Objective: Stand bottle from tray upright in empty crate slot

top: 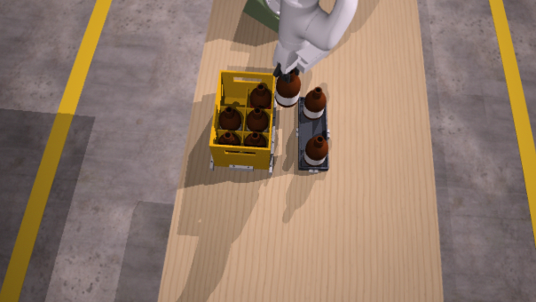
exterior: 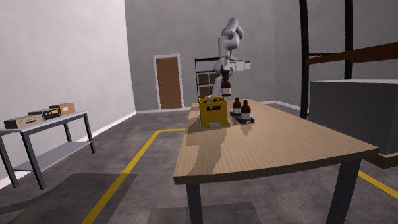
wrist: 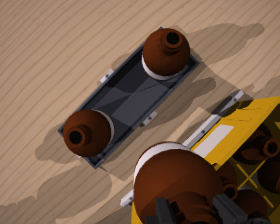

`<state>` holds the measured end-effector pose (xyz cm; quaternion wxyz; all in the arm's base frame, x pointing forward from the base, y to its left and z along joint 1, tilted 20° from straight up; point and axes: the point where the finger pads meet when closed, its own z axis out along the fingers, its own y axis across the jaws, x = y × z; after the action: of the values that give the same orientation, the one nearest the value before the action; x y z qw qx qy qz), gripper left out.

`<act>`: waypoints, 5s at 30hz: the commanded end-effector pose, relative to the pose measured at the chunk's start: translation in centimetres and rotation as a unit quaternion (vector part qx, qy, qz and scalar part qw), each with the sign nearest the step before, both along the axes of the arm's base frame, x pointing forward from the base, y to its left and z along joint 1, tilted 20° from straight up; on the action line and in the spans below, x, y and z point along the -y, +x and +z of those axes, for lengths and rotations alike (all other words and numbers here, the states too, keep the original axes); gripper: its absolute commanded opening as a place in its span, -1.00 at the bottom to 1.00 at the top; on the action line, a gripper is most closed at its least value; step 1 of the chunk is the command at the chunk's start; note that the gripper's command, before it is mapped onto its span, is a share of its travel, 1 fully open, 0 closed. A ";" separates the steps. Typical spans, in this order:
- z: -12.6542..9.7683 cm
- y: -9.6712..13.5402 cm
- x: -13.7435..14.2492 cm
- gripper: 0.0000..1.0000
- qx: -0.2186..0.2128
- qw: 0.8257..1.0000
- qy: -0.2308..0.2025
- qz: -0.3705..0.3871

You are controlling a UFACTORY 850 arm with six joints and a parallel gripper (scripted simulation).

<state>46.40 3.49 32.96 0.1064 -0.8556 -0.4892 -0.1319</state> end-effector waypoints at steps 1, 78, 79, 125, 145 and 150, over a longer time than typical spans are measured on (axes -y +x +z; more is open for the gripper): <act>-0.1 0.0 0.7 -1.00 0.001 1.000 0.000 0.000; -4.9 -0.6 14.9 -1.00 0.001 1.000 0.000 0.000; -4.9 -0.6 15.0 -1.00 0.001 1.000 0.000 0.000; -5.7 -0.7 17.4 -1.00 0.001 1.000 0.000 0.000; -5.8 -0.7 17.4 -1.00 0.001 1.000 0.000 0.000; -5.8 -0.7 17.4 -1.00 0.001 1.000 0.000 0.000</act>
<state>45.69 -13.88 27.11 0.1068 -0.8553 -0.4894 -0.1324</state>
